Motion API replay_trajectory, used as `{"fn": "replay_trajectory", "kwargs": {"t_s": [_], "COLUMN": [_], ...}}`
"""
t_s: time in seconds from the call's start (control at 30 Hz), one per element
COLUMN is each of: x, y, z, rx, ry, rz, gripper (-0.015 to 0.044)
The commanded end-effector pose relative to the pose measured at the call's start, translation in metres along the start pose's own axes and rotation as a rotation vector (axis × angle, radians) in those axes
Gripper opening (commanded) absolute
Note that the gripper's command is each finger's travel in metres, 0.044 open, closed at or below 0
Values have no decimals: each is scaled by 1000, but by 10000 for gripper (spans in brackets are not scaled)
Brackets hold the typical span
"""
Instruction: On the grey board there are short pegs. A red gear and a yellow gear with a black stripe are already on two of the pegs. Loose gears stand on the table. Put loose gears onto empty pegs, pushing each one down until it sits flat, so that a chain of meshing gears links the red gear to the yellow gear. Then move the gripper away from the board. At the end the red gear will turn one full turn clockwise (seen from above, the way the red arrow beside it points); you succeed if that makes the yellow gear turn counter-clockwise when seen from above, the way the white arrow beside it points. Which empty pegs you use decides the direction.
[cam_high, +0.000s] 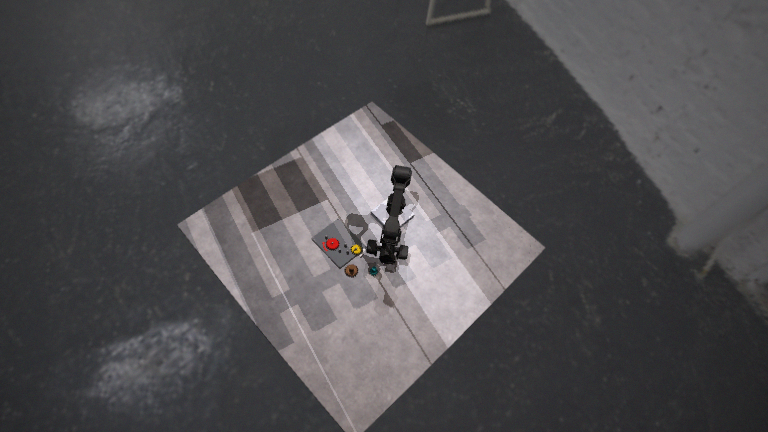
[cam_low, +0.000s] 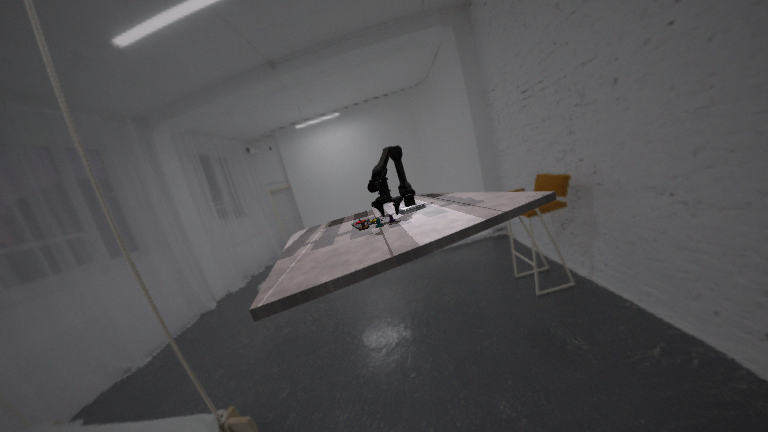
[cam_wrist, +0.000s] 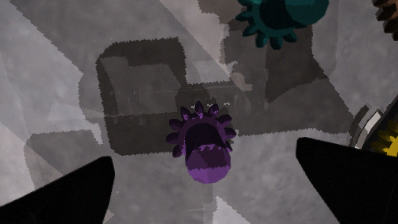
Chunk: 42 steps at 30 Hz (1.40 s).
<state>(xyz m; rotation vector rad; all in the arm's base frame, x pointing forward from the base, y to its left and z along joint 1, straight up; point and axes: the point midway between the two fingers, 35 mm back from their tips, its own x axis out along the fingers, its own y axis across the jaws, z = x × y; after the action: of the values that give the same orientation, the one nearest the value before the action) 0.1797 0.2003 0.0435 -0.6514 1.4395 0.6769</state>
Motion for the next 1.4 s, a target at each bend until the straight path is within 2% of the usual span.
{"fn": "replay_trajectory", "kwargs": {"t_s": [0.0,0.27,0.77,1.0,1.37], "x": [8,9,9,9,-9], "y": [0,0,0,0,-1], "z": [-2,-2,-2,-2,3], "rx": [-5,-5,-5,-5,-5], "ry": [10,10,10,10,10], "rz": [-1,-1,-1,-1,-1], "gripper": [440,440,46,0,0]}}
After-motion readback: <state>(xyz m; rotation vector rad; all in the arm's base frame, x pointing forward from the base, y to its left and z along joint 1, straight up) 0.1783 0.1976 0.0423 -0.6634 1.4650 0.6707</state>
